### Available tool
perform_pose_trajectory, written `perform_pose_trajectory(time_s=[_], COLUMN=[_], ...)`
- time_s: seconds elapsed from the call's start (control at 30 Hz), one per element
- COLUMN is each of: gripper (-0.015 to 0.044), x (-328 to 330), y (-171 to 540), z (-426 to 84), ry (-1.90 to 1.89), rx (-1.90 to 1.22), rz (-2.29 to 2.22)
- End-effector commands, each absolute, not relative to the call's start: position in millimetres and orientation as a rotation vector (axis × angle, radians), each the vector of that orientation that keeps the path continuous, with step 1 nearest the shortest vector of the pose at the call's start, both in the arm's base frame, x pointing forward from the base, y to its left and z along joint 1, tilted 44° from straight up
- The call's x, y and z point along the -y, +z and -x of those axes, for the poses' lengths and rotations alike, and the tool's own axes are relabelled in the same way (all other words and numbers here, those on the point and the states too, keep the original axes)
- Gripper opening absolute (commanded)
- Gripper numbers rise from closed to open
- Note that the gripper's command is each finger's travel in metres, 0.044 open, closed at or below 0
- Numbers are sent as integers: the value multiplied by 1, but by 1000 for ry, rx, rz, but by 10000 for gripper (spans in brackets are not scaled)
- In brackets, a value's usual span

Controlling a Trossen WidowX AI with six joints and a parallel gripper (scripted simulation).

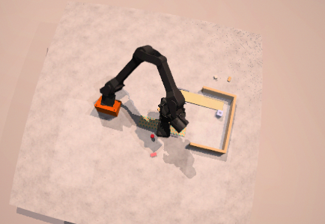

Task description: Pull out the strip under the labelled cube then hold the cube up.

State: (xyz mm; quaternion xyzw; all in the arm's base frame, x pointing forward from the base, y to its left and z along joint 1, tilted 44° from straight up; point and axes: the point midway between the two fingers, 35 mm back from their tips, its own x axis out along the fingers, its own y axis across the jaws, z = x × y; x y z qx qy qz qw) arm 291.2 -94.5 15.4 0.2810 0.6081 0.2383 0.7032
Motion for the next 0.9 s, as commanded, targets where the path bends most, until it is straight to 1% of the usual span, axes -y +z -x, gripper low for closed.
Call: perform_pose_trajectory(time_s=[0.0,0.17,0.87], gripper=[0,0,0], x=[104,119,119], y=[26,43,43], z=[-288,-284,-284], ry=[524,523,523], rx=[-1344,-1344,-1344], rz=[-613,-613,-613])
